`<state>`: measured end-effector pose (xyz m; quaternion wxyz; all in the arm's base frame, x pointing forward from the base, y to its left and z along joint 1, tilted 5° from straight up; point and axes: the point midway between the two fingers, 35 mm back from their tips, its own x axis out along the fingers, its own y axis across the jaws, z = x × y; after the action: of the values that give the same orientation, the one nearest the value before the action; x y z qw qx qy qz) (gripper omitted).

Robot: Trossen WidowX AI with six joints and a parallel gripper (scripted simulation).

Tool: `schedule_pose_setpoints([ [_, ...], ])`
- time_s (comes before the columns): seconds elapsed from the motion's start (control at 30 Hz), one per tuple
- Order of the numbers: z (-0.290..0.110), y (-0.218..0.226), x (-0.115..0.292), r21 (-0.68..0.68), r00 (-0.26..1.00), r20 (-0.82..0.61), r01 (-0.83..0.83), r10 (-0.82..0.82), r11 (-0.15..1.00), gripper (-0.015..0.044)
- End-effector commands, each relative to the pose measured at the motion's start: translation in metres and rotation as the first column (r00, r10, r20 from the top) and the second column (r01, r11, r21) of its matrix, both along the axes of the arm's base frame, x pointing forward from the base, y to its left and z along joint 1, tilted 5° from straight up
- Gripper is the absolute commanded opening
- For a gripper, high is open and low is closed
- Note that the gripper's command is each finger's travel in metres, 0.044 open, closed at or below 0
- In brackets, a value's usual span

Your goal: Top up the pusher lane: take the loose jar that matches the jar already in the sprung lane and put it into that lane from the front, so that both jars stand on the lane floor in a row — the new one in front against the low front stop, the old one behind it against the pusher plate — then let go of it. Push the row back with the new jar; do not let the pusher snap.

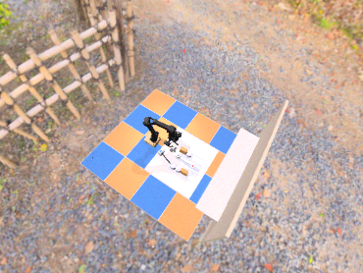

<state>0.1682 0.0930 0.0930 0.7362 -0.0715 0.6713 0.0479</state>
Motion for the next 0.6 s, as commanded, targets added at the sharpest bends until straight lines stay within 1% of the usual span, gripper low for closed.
schedule_pose_setpoints([
  [0.0, -0.008, -0.002, 0.001, -0.005, 1.000, -0.001, -0.004, 0.004, 1.000, 0.0440],
  [0.1, -0.010, -0.001, 0.002, -0.005, 1.000, 0.000, -0.004, 0.004, 1.000, 0.0440],
  [0.2, -0.022, -0.001, 0.003, -0.006, 1.000, 0.000, -0.004, 0.004, 1.000, 0.0440],
  [0.57, -0.035, -0.002, 0.005, -0.006, 1.000, 0.000, -0.004, 0.004, 1.000, 0.0440],
])
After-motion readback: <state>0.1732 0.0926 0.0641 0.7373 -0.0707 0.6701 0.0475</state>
